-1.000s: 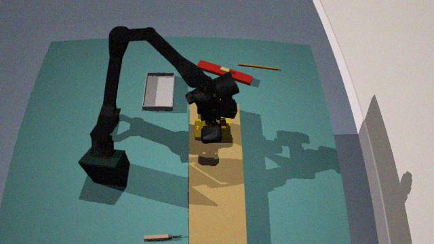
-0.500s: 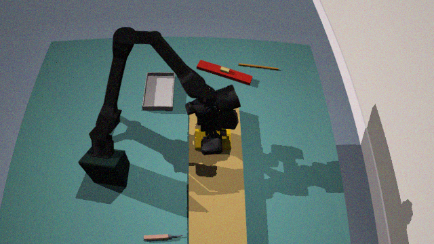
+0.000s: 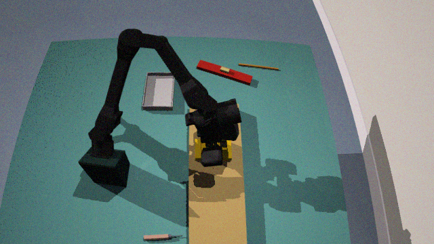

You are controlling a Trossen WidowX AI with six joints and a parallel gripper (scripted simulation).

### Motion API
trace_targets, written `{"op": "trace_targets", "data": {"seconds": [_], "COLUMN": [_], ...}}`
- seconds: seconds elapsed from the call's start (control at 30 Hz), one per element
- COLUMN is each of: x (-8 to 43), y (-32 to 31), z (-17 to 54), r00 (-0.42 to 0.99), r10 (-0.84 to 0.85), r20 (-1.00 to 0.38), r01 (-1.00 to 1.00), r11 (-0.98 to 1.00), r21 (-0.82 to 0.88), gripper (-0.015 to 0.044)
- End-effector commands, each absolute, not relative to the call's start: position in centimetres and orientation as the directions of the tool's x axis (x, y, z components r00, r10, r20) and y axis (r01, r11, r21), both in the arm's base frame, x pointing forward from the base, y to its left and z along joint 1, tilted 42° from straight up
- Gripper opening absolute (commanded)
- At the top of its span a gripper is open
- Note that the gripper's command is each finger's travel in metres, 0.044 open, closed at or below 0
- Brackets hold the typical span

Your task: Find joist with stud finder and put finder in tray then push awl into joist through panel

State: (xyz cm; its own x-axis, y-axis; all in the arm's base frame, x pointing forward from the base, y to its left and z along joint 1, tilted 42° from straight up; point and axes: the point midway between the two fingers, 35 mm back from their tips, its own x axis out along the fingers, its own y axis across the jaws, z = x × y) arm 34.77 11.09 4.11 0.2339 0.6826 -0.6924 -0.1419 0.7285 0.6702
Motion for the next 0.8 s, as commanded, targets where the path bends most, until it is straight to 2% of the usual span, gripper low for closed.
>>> {"op": "trace_targets", "data": {"seconds": [0.0,0.77], "x": [34.9,35.7], "y": [10.3,5.9], "z": [3.3,-0.7], "r00": [0.234,0.234], "r10": [0.681,0.680], "r20": [-0.694,-0.695], "r01": [-0.139,-0.140], "r11": [0.729,0.731], "r21": [0.670,0.668], "gripper": [0.0000,0.0000]}}
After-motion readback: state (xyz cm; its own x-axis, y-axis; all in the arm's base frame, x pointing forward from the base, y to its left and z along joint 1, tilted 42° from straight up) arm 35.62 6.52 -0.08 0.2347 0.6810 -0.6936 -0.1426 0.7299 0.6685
